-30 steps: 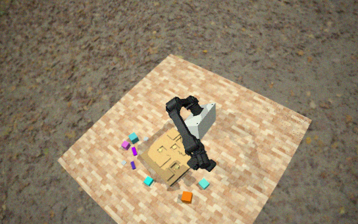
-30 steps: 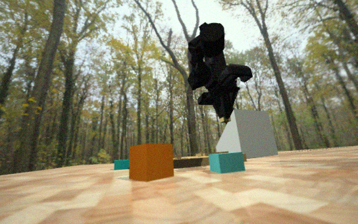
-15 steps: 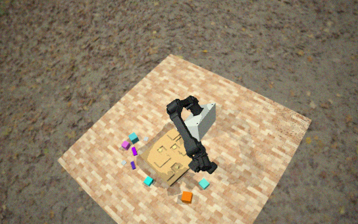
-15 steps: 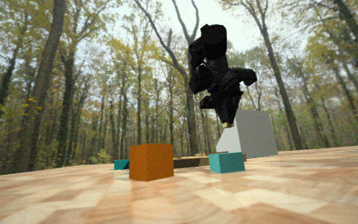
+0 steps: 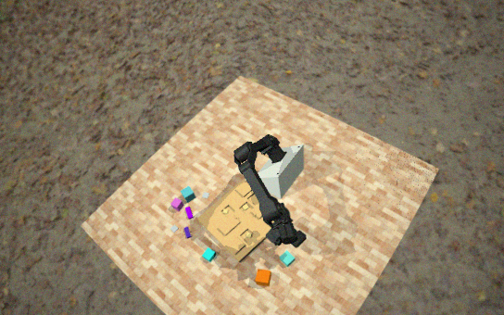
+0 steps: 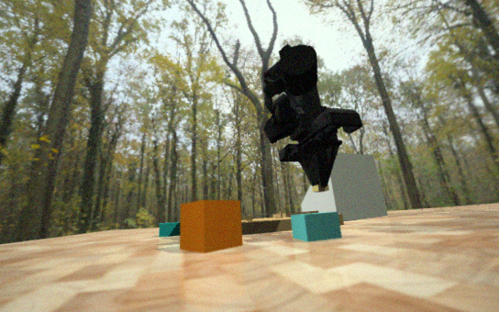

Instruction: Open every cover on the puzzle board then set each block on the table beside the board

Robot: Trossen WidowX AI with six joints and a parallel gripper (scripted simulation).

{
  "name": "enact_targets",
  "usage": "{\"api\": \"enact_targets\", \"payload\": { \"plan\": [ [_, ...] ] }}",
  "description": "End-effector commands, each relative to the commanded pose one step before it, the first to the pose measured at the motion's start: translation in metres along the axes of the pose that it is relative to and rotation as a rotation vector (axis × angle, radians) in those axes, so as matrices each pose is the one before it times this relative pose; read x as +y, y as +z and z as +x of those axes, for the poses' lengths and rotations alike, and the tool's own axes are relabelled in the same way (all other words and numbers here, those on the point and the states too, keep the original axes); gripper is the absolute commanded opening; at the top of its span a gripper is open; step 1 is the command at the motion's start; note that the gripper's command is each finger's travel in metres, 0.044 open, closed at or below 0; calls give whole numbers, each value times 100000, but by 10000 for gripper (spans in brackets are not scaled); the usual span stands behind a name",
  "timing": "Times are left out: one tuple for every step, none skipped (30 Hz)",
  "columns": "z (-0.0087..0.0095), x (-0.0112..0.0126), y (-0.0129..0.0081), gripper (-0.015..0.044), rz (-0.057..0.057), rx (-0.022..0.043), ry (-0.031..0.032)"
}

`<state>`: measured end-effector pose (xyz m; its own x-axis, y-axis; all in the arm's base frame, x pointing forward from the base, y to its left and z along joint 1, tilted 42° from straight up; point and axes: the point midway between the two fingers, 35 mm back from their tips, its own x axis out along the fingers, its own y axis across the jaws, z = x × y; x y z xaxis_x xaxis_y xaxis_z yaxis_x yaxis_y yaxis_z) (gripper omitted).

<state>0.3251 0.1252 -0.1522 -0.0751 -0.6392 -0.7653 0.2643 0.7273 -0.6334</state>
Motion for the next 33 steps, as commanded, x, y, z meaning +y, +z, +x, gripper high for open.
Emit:
{"api": "enact_targets", "payload": {
  "plan": [
    [690,18,40,80,-587,-536,-111],
    [166,0,3,80,2,-4,-5],
    [166,-1,3,80,2,-4,-5],
    [166,-1,2,80,2,-3,-6],
    [166,-2,1,80,2,-3,-6],
    [165,-2,1,80,2,-3,-6],
    [165,-3,0,80,2,-3,-7],
    [165,-4,0,80,2,-3,-7],
    [165,-4,-1,80,2,-3,-8],
    [165,-5,-2,80,2,-3,-8],
    [164,-5,-2,80,2,-3,-8],
    [164,-6,-3,80,2,-3,-9],
    [164,-6,-3,80,2,-3,-9],
    [164,-7,-4,80,2,-3,-10],
    [164,-7,-5,80,2,-3,-10],
    [163,-8,-5,80,2,-3,-10],
    [163,-8,-6,80,2,-3,-11],
    [163,-9,-6,80,2,-3,-11],
    [163,-9,-7,80,2,-3,-12],
    [163,-10,-8,80,3,-3,-12],
    [162,-10,-8,80,3,-3,-12],
    [162,-11,-9,80,3,-3,-13],
    [162,-11,-10,80,3,-3,-13],
    [162,-12,-10,80,3,-2,-14],
    [161,-12,-11,80,3,-2,-14],
    [161,-13,-11,80,3,-2,-14],
    [161,-13,-12,80,3,-2,-15],
    [161,-14,-13,80,3,-2,-15],
    [160,-14,-13,80,3,-2,-16],
    [160,-15,-14,80,3,-2,-16],
    [160,-15,-15,80,3,-2,-16],
    [159,-16,-15,80,3,-2,-17],
    [160,-16,-16,80,3,-2,-17]
  ]
}}
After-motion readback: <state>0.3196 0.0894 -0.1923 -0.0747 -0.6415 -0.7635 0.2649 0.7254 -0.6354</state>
